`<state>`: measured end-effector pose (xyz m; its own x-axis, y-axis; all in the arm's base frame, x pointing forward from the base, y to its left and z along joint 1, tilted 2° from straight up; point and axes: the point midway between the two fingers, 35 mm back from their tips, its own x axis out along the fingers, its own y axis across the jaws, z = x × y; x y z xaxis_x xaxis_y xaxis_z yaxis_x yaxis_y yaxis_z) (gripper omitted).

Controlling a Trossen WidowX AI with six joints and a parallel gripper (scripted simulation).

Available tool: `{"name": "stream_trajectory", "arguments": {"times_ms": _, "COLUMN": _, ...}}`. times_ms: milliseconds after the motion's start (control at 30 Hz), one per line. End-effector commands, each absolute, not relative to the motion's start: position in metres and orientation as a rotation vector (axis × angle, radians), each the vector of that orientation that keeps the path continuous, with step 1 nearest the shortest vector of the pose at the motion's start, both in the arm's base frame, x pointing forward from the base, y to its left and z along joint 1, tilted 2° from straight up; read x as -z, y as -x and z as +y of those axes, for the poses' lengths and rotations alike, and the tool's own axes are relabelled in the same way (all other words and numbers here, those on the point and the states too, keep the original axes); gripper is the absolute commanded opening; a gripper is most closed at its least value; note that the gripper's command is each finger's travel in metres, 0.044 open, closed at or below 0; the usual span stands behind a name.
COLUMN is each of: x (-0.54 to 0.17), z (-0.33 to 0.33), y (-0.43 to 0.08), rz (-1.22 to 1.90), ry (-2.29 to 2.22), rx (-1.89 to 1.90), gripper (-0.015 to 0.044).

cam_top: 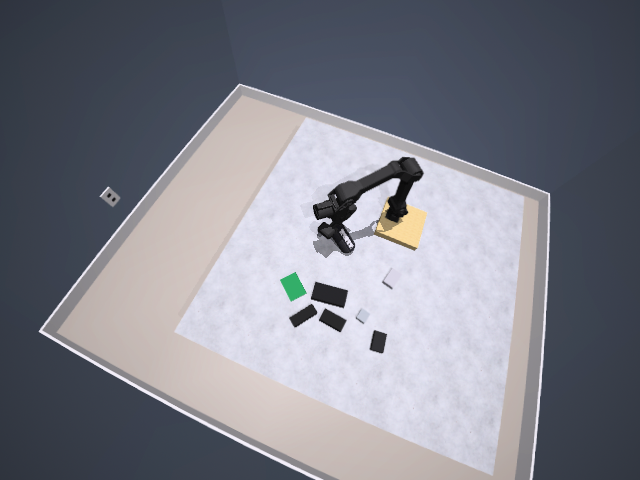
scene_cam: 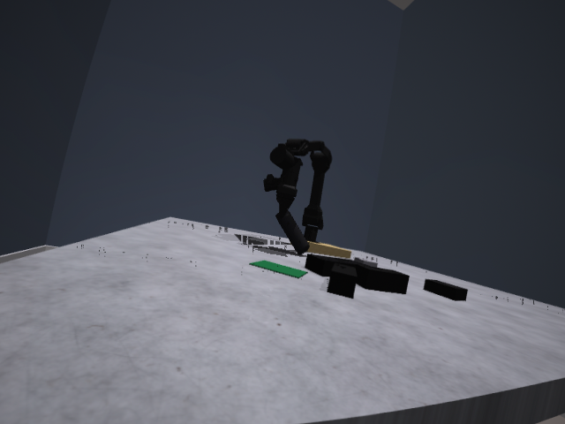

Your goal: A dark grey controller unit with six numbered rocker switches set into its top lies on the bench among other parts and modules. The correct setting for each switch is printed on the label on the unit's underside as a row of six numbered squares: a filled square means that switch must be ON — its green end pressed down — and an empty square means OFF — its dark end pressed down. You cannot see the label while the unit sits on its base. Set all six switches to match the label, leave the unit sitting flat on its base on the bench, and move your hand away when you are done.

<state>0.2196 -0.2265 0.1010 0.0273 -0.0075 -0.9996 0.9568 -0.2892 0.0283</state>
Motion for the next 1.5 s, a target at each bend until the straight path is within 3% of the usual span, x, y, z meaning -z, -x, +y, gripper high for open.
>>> {"name": "stream_trajectory", "arguments": {"times_ms": 0, "x": -0.092, "z": -0.225, "y": -0.218, "rz": 1.063, "ry": -1.432, "rx": 1.401, "gripper": 0.0338}}
{"name": "stream_trajectory", "arguments": {"times_ms": 1467, "x": -0.066, "z": -0.247, "y": -0.211, "rz": 1.061, "ry": -1.430, "rx": 1.402, "gripper": 0.0338}}
